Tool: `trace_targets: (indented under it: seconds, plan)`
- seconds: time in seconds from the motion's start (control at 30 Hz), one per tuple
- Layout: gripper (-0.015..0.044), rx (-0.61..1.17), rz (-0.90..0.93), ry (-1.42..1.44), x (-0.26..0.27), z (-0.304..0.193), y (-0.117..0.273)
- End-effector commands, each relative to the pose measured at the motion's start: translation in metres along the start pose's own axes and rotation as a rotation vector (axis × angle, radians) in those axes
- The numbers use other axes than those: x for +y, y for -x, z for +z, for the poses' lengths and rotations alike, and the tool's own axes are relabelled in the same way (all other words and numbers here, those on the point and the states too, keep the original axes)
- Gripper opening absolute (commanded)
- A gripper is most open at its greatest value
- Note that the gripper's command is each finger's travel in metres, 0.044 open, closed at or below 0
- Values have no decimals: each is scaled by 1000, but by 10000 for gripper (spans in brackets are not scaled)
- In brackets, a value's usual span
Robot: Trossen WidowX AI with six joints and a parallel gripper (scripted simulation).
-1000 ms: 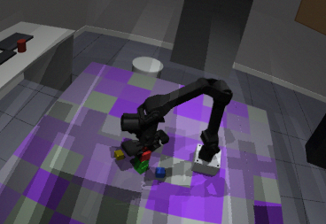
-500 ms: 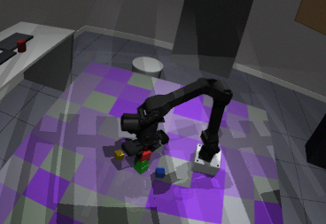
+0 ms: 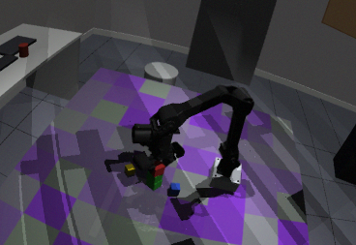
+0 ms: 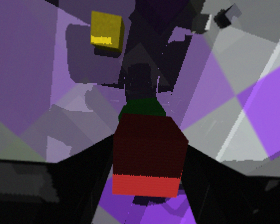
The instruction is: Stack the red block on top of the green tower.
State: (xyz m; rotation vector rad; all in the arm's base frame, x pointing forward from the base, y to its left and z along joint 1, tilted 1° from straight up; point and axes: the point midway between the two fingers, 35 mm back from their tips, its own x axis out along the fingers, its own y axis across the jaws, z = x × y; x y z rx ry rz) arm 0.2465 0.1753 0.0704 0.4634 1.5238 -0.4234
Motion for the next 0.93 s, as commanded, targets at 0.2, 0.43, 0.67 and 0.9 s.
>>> trace_targets:
  seconds: [0.2, 0.43, 0.67, 0.9]
  plan:
    - [440, 0, 0, 0, 0, 0, 0]
    - [440, 0, 0, 0, 0, 0, 0]
    - [440, 0, 0, 0, 0, 0, 0]
    - [440, 0, 0, 0, 0, 0, 0]
